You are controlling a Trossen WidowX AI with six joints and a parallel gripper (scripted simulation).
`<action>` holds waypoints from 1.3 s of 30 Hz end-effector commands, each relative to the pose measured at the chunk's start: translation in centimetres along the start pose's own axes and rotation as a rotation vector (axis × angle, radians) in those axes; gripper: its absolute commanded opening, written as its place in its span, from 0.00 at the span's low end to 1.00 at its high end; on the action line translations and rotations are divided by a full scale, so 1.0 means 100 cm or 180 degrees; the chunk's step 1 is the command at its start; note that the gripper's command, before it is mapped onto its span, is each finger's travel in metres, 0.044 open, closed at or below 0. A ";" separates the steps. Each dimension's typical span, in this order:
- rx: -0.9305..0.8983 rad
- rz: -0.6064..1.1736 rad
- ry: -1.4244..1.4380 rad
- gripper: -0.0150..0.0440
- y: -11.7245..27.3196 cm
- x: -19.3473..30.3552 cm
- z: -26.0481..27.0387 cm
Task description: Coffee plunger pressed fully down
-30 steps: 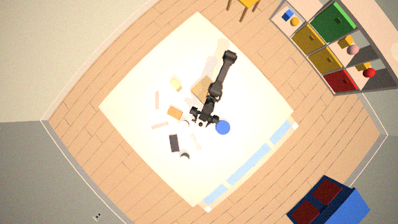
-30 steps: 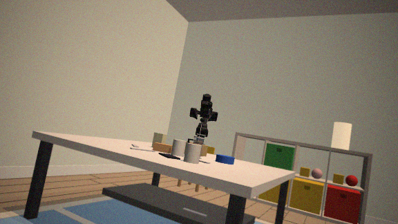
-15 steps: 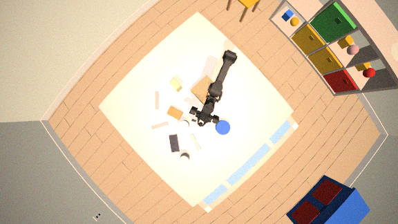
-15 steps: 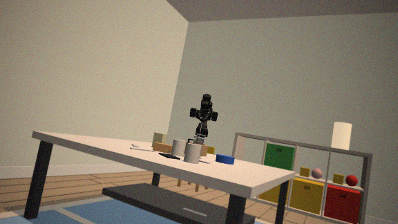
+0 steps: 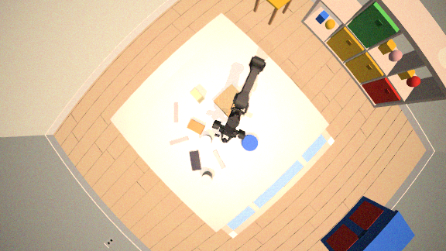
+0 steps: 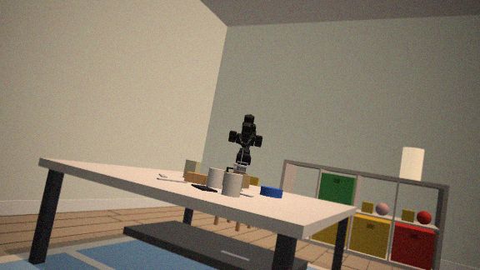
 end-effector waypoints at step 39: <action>0.0017 0.0082 -0.0022 0.45 -0.047 0.062 -0.007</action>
Point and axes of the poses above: the point midway between the two fingers, 35 mm back from their tips, its own y axis back along the fingers, its own z axis across the jaws, x = y × z, the point moved 1 cm from there along y, back along the fingers, and after that the axes turned 7 degrees about -y, right-handed, at the moved point
